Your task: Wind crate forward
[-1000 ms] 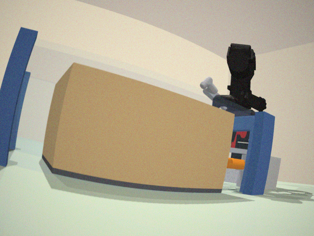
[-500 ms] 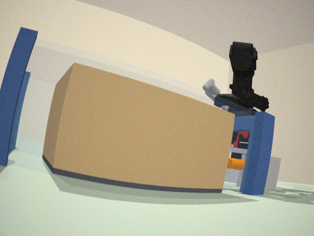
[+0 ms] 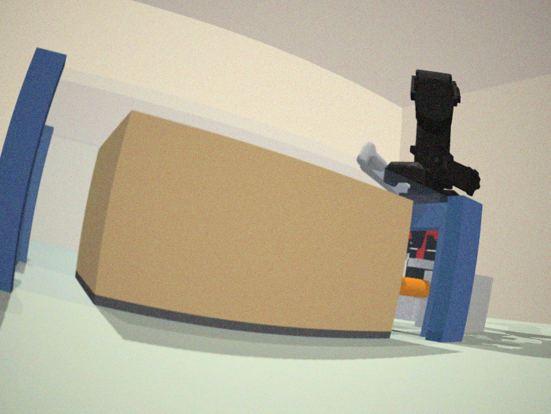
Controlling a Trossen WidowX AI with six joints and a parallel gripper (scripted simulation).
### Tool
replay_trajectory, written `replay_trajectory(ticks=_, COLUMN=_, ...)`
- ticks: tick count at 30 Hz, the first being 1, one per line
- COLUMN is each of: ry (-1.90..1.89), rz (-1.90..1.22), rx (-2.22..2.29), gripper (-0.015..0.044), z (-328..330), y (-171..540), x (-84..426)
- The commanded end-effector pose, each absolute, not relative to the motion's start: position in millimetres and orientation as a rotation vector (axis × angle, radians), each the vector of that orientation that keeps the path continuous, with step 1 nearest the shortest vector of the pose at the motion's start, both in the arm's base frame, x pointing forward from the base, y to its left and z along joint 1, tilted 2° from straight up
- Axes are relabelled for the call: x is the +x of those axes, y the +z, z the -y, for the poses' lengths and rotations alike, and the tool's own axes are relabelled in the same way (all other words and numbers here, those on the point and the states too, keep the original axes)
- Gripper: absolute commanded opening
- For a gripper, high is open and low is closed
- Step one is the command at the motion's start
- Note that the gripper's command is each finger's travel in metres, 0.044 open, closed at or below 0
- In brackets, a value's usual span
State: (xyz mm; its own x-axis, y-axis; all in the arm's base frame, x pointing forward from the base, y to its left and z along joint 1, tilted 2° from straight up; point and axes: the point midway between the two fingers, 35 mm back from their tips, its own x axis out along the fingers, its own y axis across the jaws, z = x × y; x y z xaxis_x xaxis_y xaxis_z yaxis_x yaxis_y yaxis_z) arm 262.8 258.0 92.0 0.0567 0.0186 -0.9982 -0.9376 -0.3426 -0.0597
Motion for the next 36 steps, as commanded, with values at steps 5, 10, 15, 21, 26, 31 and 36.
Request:
replay_trajectory(ticks=5, ry=1.435, rz=-0.944, rx=-1.465, gripper=0.0, z=-278, y=92, x=260)
replay_trajectory(ticks=10, ry=1.435, rz=-0.943, rx=-1.465, gripper=0.0, z=-284, y=93, x=259)
replay_trajectory(ticks=15, ry=1.436, rz=-0.943, rx=-1.465, gripper=0.0, z=-289, y=93, x=258)
replay_trajectory(ticks=21, ry=1.436, rz=-0.943, rx=-1.464, gripper=0.0, z=-296, y=93, x=256)
replay_trajectory(ticks=26, ry=1.436, rz=-0.943, rx=-1.464, gripper=0.0, z=-301, y=93, x=254)
replay_trajectory(ticks=31, ry=1.437, rz=-0.942, rx=-1.463, gripper=0.0, z=-306, y=94, x=251)
replay_trajectory(ticks=36, ry=1.437, rz=-0.942, rx=-1.463, gripper=0.0, z=-311, y=94, x=249)
